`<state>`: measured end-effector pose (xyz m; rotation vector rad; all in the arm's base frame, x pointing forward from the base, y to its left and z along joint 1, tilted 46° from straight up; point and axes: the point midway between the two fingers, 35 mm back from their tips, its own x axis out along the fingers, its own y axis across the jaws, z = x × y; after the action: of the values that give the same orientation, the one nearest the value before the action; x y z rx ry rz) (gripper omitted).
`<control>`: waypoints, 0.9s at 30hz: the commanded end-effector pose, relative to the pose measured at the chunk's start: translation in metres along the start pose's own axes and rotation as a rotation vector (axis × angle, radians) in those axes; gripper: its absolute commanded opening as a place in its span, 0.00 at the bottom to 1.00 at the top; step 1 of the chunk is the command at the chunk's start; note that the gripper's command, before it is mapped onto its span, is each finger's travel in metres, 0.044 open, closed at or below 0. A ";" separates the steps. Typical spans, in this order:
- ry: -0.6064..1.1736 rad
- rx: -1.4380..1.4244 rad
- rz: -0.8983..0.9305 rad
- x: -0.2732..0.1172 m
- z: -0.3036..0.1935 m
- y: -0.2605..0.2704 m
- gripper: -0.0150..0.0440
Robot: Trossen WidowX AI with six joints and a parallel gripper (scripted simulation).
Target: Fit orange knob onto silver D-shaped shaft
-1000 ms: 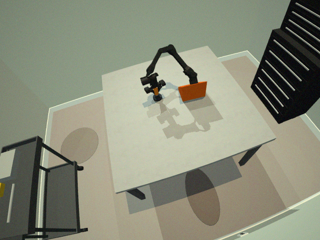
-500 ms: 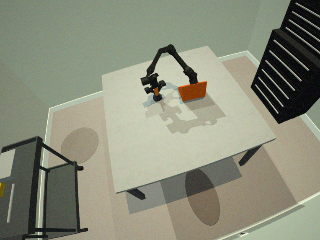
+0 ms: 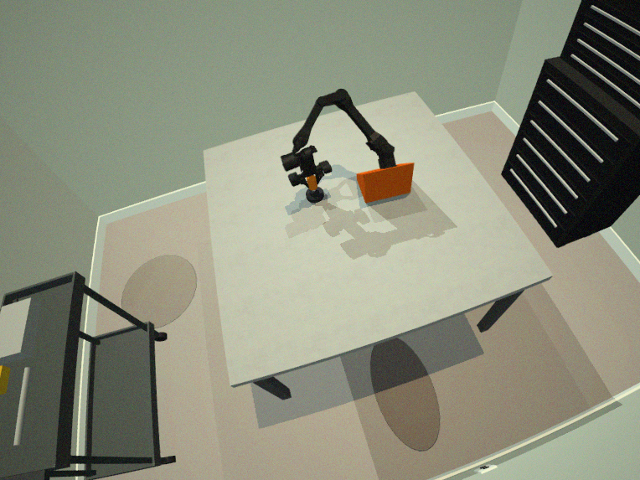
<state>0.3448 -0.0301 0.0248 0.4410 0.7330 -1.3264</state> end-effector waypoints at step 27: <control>-0.003 0.131 0.002 0.006 0.000 0.000 0.25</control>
<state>0.3447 -0.0335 0.0216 0.5487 0.6457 -1.3789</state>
